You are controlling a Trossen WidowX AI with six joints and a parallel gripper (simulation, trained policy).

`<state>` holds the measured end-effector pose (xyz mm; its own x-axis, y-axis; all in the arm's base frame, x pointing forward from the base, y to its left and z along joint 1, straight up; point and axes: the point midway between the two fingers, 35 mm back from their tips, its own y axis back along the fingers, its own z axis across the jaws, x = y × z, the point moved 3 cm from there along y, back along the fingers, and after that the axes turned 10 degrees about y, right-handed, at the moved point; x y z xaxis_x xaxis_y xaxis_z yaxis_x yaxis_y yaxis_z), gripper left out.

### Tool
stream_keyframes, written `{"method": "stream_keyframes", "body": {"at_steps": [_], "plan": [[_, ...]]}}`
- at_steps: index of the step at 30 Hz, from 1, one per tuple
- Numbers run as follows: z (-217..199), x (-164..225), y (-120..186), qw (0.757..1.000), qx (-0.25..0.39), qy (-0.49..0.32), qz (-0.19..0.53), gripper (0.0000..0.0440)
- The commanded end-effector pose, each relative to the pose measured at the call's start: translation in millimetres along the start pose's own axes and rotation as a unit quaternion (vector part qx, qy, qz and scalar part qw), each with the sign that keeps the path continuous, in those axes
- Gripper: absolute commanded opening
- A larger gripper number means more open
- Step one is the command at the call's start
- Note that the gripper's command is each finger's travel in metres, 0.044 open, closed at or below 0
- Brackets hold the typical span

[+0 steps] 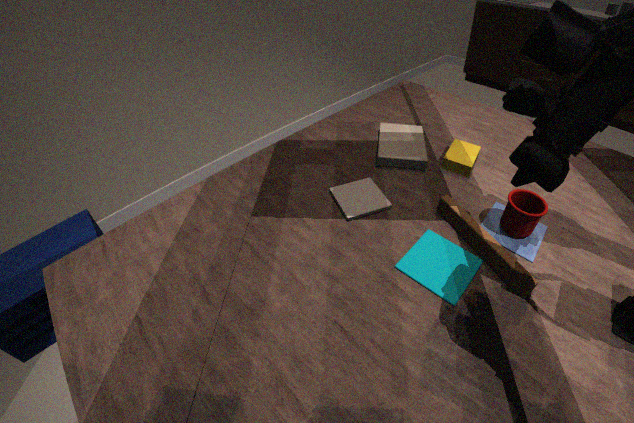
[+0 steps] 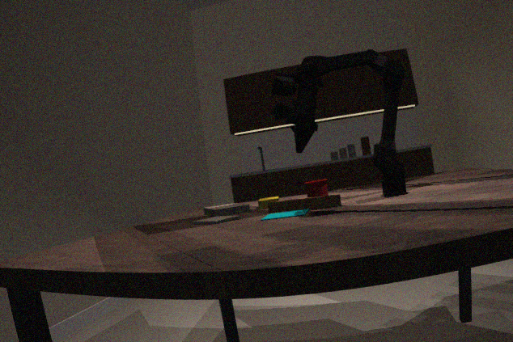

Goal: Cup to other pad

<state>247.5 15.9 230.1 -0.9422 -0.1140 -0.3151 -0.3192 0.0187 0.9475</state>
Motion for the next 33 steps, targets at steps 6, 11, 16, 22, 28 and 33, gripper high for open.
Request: {"method": "stream_keyframes", "body": {"at_steps": [6,11,16,22,28,33], "plan": [[-11,7,-11,0.998,0.009,0.022,0.051,0.0113],[-17,13,-20,0.996,0.012,0.034,0.083,0.012],[-24,19,-29,0.993,0.012,0.045,0.111,0.0132],[-31,26,-41,0.989,0.011,0.057,0.135,0.0148],[-38,33,-54,0.986,0.009,0.069,0.151,0.0162],[-43,38,-66,0.983,0.006,0.08,0.162,0.0168]]}}
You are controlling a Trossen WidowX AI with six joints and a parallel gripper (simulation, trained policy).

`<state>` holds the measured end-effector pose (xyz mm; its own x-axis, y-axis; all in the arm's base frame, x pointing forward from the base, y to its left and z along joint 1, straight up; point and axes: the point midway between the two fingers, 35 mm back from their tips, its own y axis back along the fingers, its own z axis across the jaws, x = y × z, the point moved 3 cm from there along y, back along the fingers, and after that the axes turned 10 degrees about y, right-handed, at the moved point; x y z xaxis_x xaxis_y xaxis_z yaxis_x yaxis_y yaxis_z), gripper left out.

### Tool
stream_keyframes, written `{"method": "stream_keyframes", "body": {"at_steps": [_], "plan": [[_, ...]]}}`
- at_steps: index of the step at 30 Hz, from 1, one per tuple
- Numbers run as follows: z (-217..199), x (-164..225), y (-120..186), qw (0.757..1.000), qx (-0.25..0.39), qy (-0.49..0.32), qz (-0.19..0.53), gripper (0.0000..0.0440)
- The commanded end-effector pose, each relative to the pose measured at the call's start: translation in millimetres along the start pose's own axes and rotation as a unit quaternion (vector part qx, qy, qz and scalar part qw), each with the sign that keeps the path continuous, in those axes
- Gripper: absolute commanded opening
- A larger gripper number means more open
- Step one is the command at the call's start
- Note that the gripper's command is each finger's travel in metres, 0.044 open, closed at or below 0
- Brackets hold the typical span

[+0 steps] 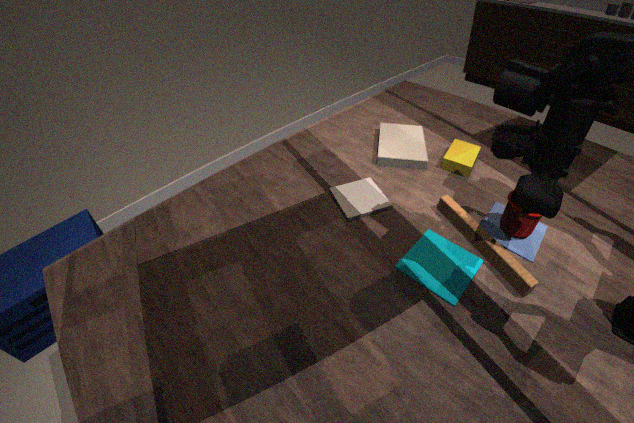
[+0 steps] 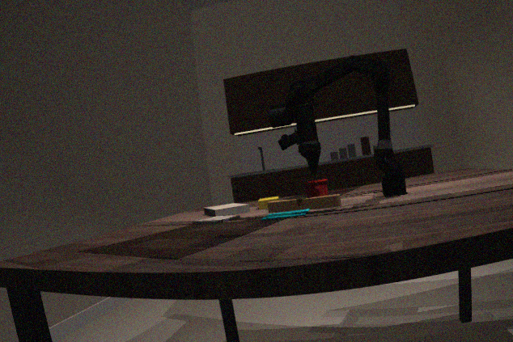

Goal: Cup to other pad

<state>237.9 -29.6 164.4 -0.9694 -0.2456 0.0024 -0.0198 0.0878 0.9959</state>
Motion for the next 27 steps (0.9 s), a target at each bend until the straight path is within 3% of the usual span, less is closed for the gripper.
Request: {"method": "stream_keyframes", "body": {"at_steps": [1,20,27], "plan": [[-2,2,-9,1.0,0.0,0.008,0.009,0.0169],[-9,9,-69,0.996,-0.016,0.082,0.034,0.0176],[-11,12,-82,0.991,-0.017,0.129,0.037,0.0016]]}}
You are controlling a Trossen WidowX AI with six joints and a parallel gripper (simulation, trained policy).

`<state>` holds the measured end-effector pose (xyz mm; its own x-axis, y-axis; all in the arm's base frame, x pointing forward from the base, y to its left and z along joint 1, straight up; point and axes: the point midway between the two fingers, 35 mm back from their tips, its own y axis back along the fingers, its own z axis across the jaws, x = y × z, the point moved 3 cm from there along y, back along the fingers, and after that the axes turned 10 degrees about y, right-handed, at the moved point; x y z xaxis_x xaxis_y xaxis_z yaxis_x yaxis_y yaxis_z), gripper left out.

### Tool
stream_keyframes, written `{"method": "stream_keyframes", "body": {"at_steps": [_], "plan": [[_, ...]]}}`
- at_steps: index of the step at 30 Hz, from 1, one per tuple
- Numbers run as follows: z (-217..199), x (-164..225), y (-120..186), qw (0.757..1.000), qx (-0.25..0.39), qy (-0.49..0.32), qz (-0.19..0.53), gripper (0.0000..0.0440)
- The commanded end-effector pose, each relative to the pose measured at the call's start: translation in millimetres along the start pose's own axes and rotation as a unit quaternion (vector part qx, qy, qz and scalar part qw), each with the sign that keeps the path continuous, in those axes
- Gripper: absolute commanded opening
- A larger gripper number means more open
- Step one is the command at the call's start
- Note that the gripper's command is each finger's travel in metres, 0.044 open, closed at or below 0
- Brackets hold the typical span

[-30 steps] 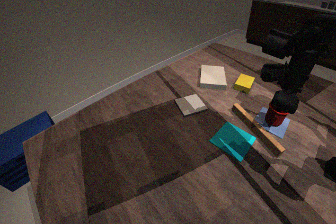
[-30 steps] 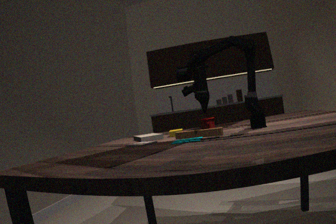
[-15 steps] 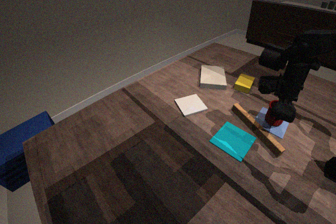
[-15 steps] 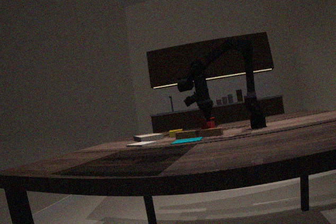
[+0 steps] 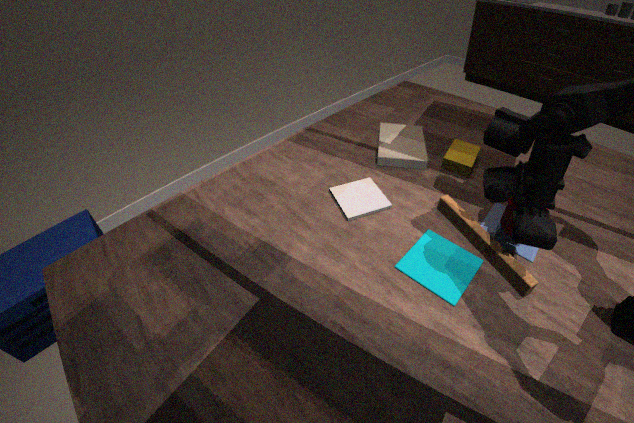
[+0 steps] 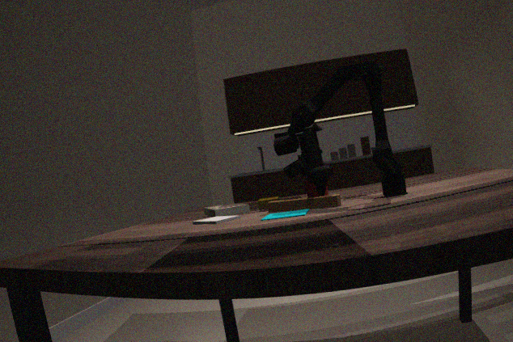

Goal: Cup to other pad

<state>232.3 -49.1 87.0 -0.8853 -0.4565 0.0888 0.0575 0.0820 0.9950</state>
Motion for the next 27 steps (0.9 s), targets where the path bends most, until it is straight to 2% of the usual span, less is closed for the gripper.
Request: {"method": "stream_keyframes", "body": {"at_steps": [1,27], "plan": [[-1,1,-4,1.0,0.0,0.018,0.002,0.0002],[-5,-34,52,0.995,0.024,0.089,-0.049,0.0005]]}}
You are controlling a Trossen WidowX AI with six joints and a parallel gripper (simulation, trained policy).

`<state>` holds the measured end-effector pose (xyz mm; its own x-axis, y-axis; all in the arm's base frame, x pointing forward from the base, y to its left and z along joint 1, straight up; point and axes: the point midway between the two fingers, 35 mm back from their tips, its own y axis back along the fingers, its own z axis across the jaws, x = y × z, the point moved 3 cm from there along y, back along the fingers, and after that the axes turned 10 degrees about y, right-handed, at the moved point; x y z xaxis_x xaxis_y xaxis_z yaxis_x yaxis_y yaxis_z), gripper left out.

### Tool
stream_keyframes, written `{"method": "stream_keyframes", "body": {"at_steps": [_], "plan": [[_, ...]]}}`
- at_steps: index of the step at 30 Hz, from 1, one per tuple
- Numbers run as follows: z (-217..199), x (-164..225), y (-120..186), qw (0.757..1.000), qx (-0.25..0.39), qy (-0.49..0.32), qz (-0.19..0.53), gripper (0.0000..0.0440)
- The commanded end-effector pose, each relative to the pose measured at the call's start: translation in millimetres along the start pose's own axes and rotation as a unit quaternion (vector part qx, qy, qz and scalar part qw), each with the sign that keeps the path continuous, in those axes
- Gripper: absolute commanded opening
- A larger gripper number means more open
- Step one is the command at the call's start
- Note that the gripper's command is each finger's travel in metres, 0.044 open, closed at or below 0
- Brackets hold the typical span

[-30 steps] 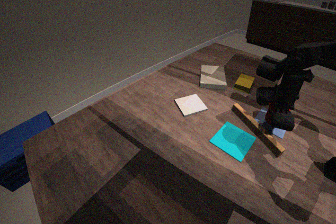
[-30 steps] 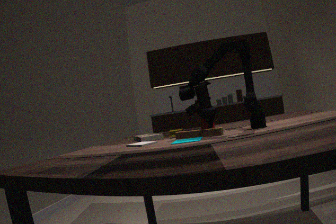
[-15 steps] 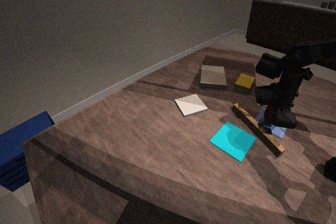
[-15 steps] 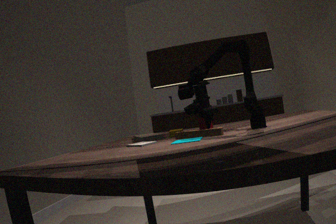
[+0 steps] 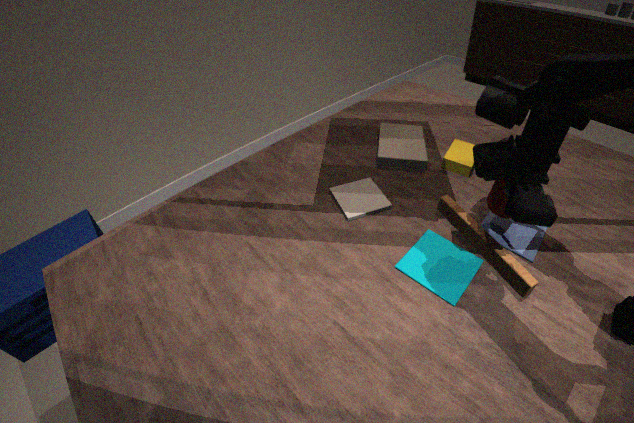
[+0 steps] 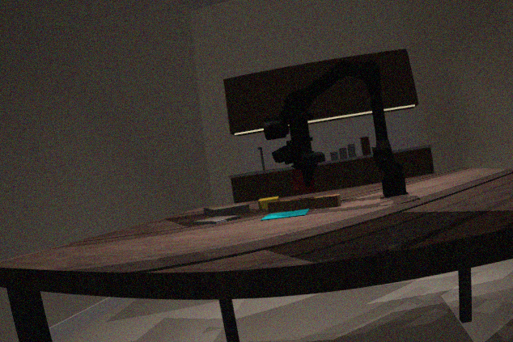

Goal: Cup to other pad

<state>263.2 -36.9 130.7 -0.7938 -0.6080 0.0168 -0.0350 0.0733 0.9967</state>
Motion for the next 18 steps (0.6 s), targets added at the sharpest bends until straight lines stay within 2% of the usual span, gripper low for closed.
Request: {"method": "stream_keyframes", "body": {"at_steps": [1,18], "plan": [[0,-8,7,1.0,0.004,0.005,-0.01,0.0003],[17,-55,21,0.997,0.024,0.046,-0.048,0.0]]}}
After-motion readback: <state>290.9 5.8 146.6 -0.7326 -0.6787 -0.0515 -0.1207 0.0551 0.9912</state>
